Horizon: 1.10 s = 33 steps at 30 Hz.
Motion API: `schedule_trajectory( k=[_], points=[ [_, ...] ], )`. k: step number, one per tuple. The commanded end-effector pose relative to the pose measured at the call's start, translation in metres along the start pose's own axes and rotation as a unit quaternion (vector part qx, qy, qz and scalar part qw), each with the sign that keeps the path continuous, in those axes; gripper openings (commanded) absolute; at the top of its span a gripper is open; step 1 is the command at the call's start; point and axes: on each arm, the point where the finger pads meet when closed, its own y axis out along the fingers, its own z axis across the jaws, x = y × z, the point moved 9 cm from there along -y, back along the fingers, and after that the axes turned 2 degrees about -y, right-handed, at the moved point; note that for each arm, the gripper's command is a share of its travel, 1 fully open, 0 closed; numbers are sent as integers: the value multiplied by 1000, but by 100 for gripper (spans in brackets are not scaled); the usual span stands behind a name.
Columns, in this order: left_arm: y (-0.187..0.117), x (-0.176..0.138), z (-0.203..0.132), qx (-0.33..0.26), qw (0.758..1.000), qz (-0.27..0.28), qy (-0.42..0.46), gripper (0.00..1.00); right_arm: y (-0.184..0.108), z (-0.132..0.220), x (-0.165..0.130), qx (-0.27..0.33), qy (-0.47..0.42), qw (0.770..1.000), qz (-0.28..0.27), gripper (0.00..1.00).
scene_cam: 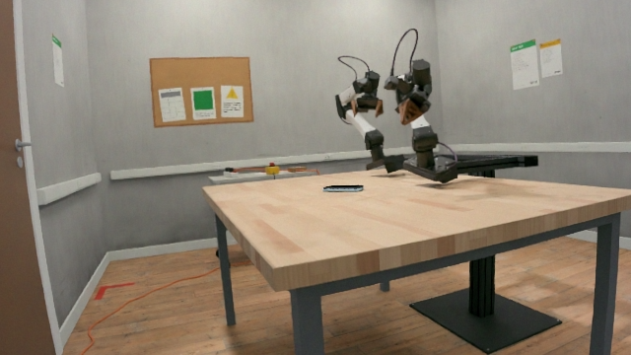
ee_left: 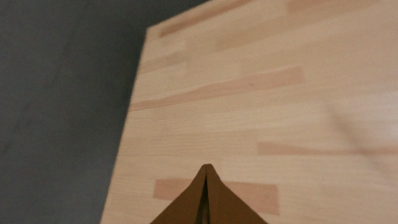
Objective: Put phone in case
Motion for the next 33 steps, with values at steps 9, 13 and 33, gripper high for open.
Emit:
schedule_trajectory(
  k=[9,13,33],
  points=[
    [1,-12,-40,-31,995,85,38,0,4,3,-5,-8,-11,1000,-7,100],
    [1,-11,-51,-47,993,91,60,0,4,3,-6,-7,-13,1000,-5,100],
    [7,-10,-110,-119,974,138,136,0,2,2,-3,-4,-7,1000,-7,100]
  ],
)
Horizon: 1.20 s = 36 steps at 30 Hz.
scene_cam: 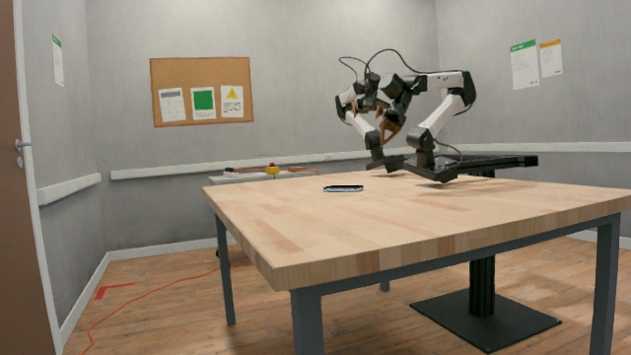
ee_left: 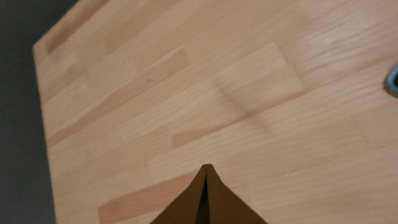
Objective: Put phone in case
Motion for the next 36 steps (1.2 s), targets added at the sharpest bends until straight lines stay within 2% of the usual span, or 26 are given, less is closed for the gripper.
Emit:
schedule_trajectory(
  k=[1,7,14,21,23,31,36],
  points=[
    [11,-5,-15,3,998,59,-8,0,0,1,2,-1,-3,1000,-2,100],
    [18,3,-33,-26,997,70,18,0,0,1,2,-1,-3,1000,-2,100],
    [31,34,-70,-93,991,71,67,0,0,1,2,-1,-3,1000,-2,100],
    [51,52,-121,-169,969,112,141,0,0,1,2,-1,-3,1000,-2,100],
    [51,52,-121,-169,969,112,141,0,0,1,2,-1,-3,1000,-2,100],
    [73,66,-171,-227,936,162,216,0,0,1,2,-1,-3,1000,-2,100],
    [82,70,-189,-245,920,184,245,0,0,1,2,-1,-3,1000,-2,100]
  ],
)
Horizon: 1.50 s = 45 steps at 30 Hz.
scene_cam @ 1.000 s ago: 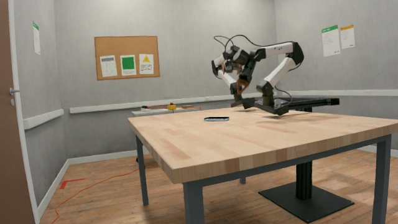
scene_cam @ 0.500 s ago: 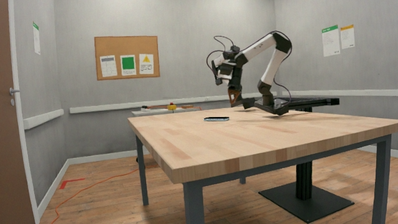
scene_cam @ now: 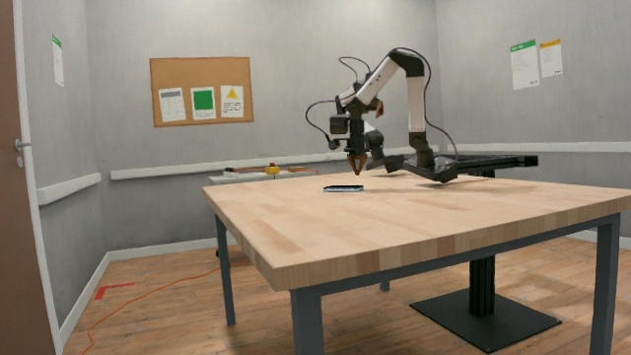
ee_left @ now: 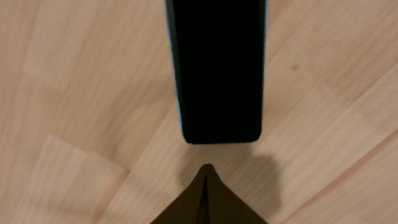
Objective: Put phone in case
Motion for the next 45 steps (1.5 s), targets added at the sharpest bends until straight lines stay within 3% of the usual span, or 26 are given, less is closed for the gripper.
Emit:
schedule_trajectory(
  k=[1,15,18,19,28,45],
  points=[
    [4,17,-6,-19,1000,-2,20,0,0,1,2,-1,-3,1000,-2,100],
    [10,18,-9,-19,999,13,28,0,0,1,2,-1,-3,1000,-2,100],
    [10,18,-9,-19,999,13,27,34,0,1,2,-1,-3,1000,-2,100],
    [10,17,-8,-19,1000,13,22,35,0,1,2,-1,-3,1000,-2,100],
    [36,12,-13,-20,999,20,23,35,0,1,2,-1,-3,1000,-2,100],
    [50,14,-11,-22,999,19,23,35,0,1,2,-1,-3,1000,-2,100]
  ],
)
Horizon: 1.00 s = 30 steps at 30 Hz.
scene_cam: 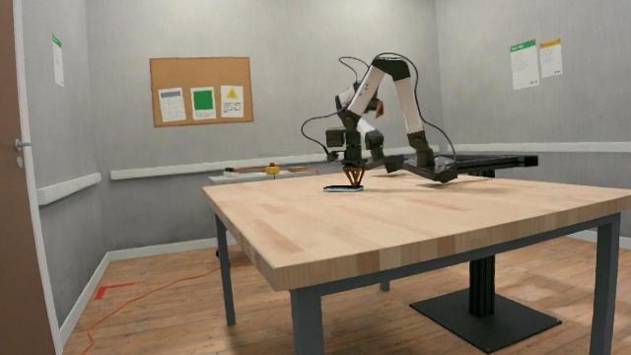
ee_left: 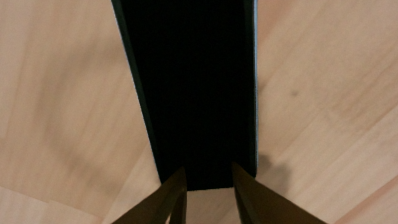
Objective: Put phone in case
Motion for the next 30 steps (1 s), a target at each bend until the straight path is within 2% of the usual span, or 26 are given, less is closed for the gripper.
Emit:
schedule_trajectory(
  k=[1,30],
  points=[
    [5,1,1,-1,1000,-7,-1,35,0,1,2,-1,-2,1000,-2,100],
    [35,0,0,-1,1000,0,1,35,0,1,2,-1,-2,1000,-2,100]
  ],
)
